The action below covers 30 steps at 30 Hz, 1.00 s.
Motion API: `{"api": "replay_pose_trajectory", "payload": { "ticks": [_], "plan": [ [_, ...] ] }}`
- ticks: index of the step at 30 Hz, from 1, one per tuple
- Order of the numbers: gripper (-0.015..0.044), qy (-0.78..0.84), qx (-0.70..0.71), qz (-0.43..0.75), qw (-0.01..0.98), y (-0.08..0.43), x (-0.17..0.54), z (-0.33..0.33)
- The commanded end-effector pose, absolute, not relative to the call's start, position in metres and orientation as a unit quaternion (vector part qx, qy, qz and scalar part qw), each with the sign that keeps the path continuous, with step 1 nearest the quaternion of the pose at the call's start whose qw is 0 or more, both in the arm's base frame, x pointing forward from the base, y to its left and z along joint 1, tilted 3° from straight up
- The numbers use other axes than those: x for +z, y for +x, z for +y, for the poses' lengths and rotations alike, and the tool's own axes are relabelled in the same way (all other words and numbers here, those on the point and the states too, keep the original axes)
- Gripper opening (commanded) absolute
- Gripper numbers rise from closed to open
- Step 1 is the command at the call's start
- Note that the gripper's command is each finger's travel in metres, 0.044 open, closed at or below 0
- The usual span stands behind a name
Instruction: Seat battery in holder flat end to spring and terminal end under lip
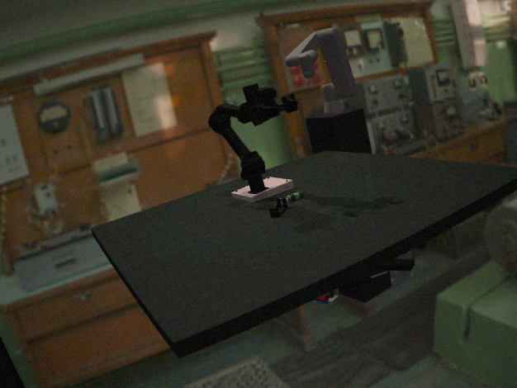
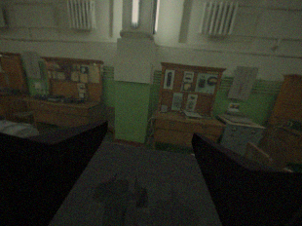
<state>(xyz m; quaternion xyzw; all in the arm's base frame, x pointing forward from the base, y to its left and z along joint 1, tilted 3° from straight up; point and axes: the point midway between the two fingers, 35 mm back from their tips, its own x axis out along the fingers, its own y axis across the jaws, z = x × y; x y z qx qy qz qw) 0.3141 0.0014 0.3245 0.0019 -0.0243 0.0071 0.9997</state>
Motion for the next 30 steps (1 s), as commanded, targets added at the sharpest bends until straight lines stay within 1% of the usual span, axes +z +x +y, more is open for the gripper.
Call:
{"api": "replay_pose_trajectory", "payload": {
  "ticks": [1,2,5,6,10,15,19,20,30],
  "plan": [
    [0.0374,-0.006,0.008,-0.014,1.0,0.316,0.32,0.002],
    [0.0347,-0.03,0.011,0.016,0.999,0.32,0.306,0.004],
    [0.0269,-0.167,0.054,0.186,0.967,0.329,0.229,0.015],
    [0.0242,-0.191,0.066,0.214,0.956,0.328,0.216,0.017],
    [0.0238,-0.312,0.155,0.353,0.868,0.31,0.149,0.026],
    [0.0238,-0.427,0.303,0.481,0.703,0.263,0.088,0.032],
    [0.0238,-0.475,0.435,0.539,0.542,0.216,0.061,0.032],
    [0.0238,-0.478,0.451,0.543,0.522,0.21,0.059,0.031],
    [0.0238,-0.479,0.455,0.544,0.517,0.209,0.059,0.031]
  ]
}}
